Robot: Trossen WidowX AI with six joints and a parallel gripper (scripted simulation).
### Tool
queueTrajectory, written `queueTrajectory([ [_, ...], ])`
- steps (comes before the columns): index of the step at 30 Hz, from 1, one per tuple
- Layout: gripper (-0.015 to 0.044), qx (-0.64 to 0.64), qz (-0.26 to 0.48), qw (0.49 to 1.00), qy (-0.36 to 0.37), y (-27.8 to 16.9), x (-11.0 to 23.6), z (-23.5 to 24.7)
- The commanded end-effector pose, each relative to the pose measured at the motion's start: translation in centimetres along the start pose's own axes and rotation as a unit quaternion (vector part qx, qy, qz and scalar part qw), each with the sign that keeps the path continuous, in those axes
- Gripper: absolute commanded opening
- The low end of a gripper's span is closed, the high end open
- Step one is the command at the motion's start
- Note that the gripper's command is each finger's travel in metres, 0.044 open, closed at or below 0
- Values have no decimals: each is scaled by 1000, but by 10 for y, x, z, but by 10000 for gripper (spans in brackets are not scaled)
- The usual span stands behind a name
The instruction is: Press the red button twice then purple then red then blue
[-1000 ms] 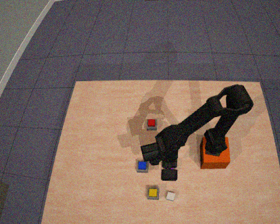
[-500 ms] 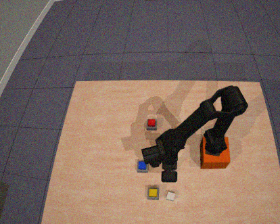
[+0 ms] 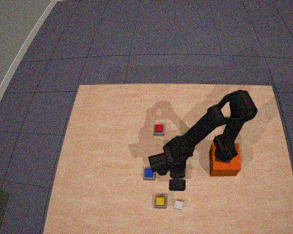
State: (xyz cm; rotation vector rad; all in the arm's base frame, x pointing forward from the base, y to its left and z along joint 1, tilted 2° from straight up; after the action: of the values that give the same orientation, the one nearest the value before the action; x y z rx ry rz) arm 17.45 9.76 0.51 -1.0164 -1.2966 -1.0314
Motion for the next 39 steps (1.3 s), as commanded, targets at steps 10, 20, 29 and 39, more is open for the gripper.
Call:
queueTrajectory([
  [10, 20, -1, 2, 1000, 1, 0, 25, 0],
  [20, 20, -2, 3, 1000, 1, 1, 92, 0],
  [29, 20, -21, -2, 1000, 7, 26, 98, -29],
  [39, 20, -12, -4, 1000, -2, 76, 102, -137],
])
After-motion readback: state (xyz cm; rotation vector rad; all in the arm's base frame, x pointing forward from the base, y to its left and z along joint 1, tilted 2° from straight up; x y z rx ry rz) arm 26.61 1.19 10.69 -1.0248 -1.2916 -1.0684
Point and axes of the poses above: the point midway between the two fingers, 35 mm back from their tips, its own x axis back along the fingers, its own z axis across the jaws, y = z × x, the point moved 3 cm from there along x, back along the fingers, and after that the axes turned 3 degrees about x, right-handed, at the moved point
